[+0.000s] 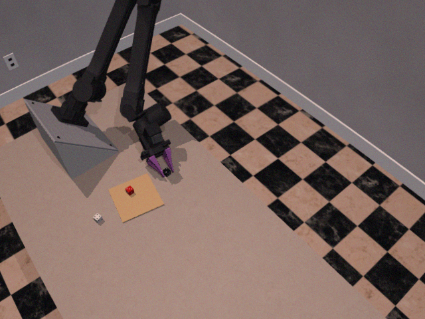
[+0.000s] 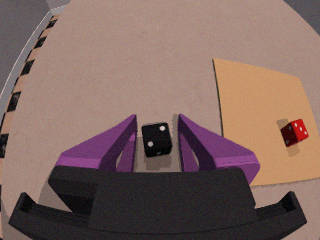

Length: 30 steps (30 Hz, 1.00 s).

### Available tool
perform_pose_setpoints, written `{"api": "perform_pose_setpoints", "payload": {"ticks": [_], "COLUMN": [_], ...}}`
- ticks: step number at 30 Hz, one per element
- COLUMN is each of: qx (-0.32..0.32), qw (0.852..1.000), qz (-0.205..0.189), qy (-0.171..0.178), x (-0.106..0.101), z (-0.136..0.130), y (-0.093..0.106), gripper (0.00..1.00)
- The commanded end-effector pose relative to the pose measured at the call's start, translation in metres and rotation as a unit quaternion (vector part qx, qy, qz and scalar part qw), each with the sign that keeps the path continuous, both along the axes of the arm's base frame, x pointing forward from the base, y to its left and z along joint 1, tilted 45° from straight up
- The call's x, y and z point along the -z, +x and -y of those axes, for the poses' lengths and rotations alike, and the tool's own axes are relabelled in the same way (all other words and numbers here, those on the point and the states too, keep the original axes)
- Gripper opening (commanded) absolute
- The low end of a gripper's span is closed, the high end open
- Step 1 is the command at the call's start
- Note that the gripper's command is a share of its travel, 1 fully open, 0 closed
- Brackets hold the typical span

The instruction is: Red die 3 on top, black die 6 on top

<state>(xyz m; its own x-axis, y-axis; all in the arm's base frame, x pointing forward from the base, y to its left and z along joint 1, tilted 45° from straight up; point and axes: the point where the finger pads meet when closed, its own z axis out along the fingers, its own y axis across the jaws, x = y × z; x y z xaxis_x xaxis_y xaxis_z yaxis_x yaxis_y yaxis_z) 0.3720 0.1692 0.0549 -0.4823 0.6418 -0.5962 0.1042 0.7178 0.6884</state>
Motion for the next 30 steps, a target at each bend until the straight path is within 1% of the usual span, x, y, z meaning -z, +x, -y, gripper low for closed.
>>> {"api": "perform_pose_setpoints", "payload": {"ticks": [1, 20, 21, 23, 25, 29, 30], "qx": [0.003, 0.003, 0.003, 0.001, 0.001, 0.001, 0.001], "qw": [1.000, 1.000, 1.000, 1.000, 1.000, 1.000, 1.000], "qz": [0.011, 0.011, 0.010, 0.018, 0.005, 0.005, 0.005], "qy": [0.012, 0.012, 0.011, 0.016, 0.008, 0.008, 0.008], "x": [-0.005, -0.005, -0.005, -0.013, -0.008, -0.013, -0.013], "z": [-0.004, -0.004, -0.004, -0.004, -0.001, 0.003, 0.003], "y": [0.005, 0.005, 0.004, -0.001, -0.007, -0.019, -0.019], "gripper": [0.35, 0.35, 0.35, 0.35, 0.35, 0.35, 0.35]}}
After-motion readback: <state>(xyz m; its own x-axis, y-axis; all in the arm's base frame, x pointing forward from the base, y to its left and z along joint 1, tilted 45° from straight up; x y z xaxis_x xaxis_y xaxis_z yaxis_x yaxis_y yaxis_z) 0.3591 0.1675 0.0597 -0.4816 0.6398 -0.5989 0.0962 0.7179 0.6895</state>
